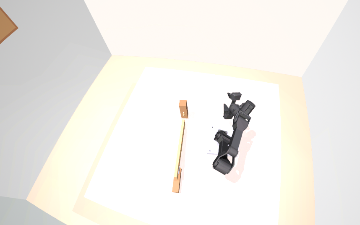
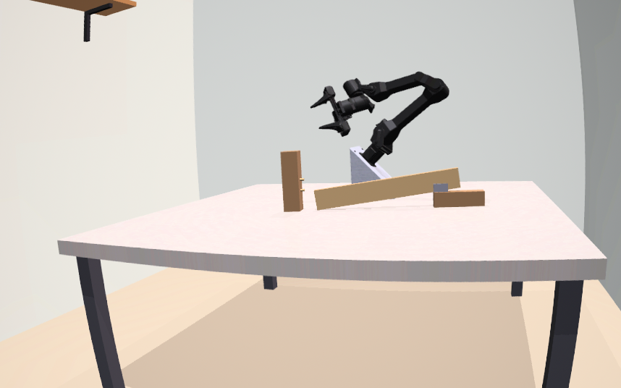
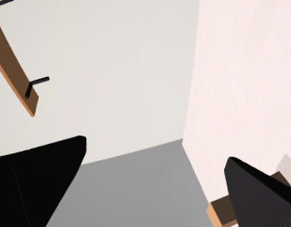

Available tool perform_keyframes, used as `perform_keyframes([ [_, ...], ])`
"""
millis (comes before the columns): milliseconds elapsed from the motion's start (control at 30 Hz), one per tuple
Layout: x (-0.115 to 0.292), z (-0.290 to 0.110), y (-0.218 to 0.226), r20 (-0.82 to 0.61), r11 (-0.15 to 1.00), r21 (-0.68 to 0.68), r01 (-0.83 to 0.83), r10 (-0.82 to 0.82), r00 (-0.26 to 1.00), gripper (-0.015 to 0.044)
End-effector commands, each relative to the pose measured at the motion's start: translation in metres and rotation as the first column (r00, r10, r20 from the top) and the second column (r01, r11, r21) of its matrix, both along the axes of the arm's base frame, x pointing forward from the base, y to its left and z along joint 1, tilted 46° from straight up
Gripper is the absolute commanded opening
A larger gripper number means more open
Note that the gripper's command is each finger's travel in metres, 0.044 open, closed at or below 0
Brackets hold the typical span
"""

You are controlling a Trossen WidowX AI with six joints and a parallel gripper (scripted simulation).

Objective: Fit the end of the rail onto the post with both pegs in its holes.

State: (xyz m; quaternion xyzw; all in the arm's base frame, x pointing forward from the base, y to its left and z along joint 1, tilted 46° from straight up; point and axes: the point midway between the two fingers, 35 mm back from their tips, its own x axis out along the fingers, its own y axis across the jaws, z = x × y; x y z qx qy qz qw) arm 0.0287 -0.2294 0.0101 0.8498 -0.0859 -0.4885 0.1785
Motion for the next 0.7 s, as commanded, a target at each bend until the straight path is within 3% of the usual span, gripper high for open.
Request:
perform_keyframes([
  [0,0.002,0.0,0.0,-0.004,1.0,-0.005,-0.021,0.021,1.0,0.0426],
  [67,0.017,-0.001,0.002,-0.037,0.981,-0.044,-0.189,0.187,0.982,0.044],
  [167,0.051,-0.003,0.01,-0.117,0.83,-0.123,-0.544,0.532,0.838,0.044],
  [333,0.104,-0.003,0.029,-0.272,0.309,-0.241,-0.92,0.888,0.37,0.044],
  [400,0.124,-0.003,0.04,-0.343,0.053,-0.277,-0.96,0.927,0.15,0.044],
  [667,0.161,-0.003,0.068,-0.485,-0.445,-0.311,-0.839,0.834,-0.263,0.044],
])
